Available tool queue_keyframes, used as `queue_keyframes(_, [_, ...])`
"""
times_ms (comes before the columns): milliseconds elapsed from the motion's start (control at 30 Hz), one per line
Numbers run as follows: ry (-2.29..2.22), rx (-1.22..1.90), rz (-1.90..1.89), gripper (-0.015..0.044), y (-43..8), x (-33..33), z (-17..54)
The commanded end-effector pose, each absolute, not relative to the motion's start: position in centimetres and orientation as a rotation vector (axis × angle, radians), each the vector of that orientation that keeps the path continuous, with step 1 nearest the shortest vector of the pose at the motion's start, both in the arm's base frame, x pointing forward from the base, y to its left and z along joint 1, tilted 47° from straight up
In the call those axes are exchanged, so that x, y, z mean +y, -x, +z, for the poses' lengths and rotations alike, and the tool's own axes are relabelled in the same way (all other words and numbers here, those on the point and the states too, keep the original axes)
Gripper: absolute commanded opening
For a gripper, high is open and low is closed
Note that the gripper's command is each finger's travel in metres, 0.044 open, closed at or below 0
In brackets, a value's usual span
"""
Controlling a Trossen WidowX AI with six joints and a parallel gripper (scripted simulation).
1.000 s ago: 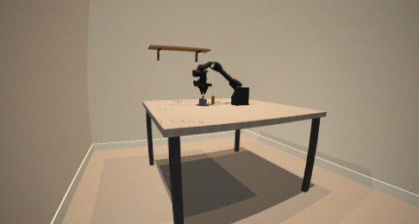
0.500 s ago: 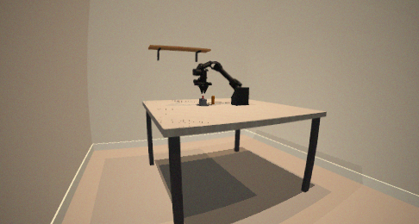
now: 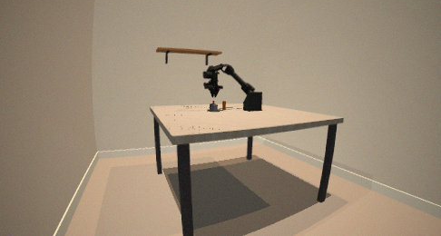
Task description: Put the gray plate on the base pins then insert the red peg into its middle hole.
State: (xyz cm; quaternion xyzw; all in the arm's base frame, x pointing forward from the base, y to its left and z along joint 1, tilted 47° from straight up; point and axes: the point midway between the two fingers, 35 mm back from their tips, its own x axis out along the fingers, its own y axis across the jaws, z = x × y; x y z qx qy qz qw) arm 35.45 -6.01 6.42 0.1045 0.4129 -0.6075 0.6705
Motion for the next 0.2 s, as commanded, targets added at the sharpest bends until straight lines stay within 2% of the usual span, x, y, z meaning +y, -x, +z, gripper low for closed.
queue_keyframes(0, [-0.242, 0.931, -1.368, 0.0150, -35.48, -5.77, 6.63])
queue_keyframes(167, [-0.242, 0.931, -1.368, 0.0150, -35.48, -5.59, 6.91])
